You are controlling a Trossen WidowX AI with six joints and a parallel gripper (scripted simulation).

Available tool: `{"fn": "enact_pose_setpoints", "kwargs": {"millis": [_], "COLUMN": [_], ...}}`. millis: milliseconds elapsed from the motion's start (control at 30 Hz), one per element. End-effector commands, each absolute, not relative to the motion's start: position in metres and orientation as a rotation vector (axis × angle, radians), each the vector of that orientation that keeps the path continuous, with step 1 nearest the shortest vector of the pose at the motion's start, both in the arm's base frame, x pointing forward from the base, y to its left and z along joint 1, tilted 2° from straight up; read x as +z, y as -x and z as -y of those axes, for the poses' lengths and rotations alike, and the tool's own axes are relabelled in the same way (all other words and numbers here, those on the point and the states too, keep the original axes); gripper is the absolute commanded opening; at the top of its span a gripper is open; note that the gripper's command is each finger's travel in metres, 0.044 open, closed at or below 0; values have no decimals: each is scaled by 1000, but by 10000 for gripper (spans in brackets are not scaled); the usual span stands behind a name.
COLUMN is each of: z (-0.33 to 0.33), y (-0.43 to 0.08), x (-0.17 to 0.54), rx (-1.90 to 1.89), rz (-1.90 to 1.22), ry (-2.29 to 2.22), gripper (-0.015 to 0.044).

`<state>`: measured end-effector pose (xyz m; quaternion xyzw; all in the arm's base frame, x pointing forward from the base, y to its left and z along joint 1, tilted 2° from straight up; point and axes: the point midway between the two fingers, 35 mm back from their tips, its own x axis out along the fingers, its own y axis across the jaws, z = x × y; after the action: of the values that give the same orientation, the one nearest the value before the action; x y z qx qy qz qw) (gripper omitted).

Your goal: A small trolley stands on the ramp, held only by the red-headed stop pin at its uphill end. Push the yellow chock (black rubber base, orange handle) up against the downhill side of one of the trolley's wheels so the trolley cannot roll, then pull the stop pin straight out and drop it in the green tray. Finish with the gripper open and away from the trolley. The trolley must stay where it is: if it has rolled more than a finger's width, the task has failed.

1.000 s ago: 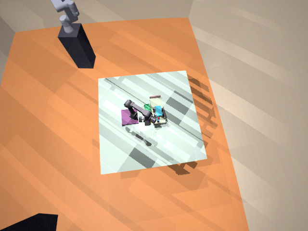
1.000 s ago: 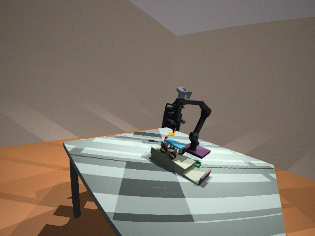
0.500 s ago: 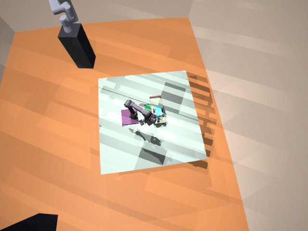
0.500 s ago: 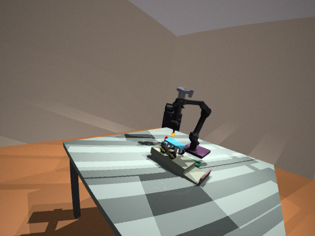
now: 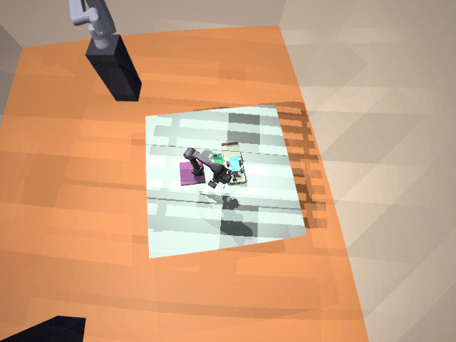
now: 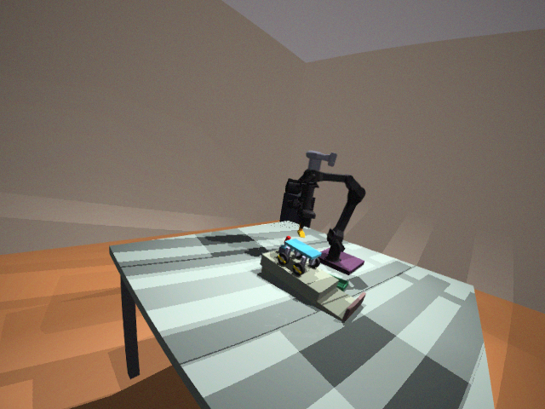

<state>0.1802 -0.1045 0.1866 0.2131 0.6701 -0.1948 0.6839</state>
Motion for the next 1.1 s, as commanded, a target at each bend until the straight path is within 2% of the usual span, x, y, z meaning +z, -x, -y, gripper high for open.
{"fn": "enact_pose_setpoints", "kwargs": {"millis": [0, 1067], "z": [105, 105], "y": [-180, -180], "x": [186, 186], "rx": [-344, 434], "rz": [-1525, -1505], "ry": [-382, 413], "gripper": [0, 0]}}
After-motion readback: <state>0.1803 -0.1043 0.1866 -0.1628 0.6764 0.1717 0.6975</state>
